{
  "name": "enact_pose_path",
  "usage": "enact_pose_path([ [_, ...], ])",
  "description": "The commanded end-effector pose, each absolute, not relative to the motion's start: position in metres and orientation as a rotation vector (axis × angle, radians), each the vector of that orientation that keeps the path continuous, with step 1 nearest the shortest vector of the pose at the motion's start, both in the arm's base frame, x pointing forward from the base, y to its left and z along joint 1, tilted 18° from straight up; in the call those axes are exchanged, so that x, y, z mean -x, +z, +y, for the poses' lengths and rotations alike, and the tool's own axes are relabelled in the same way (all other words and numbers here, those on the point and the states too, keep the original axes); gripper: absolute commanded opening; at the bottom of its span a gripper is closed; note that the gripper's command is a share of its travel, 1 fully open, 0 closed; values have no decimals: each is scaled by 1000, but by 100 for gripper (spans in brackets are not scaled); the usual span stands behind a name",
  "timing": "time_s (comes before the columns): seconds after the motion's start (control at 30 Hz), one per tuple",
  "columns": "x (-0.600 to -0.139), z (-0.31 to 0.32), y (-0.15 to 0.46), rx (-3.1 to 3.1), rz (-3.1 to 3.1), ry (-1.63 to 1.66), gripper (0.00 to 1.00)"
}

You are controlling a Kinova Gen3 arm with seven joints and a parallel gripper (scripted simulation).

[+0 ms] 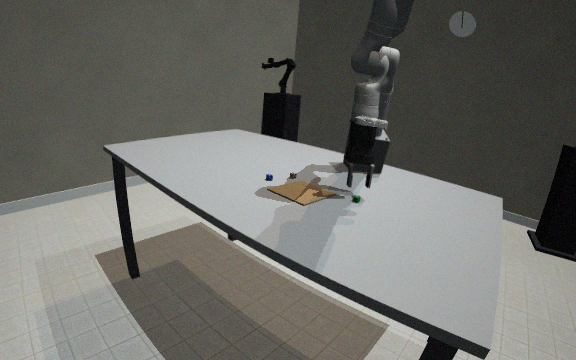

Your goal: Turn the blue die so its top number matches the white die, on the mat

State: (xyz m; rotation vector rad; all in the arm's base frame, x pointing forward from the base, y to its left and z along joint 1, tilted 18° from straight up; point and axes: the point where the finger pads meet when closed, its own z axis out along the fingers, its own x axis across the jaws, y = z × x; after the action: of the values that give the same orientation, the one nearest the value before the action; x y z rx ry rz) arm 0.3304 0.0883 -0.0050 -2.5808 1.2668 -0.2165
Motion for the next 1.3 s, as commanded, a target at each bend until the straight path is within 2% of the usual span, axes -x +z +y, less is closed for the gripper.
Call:
enact_pose_path([
  [0.0, -333, 89, -1, 2573, 1264, -227, 100],
  [1.27, -314, 76, 70, 2570, 1291, -241, 100],
])
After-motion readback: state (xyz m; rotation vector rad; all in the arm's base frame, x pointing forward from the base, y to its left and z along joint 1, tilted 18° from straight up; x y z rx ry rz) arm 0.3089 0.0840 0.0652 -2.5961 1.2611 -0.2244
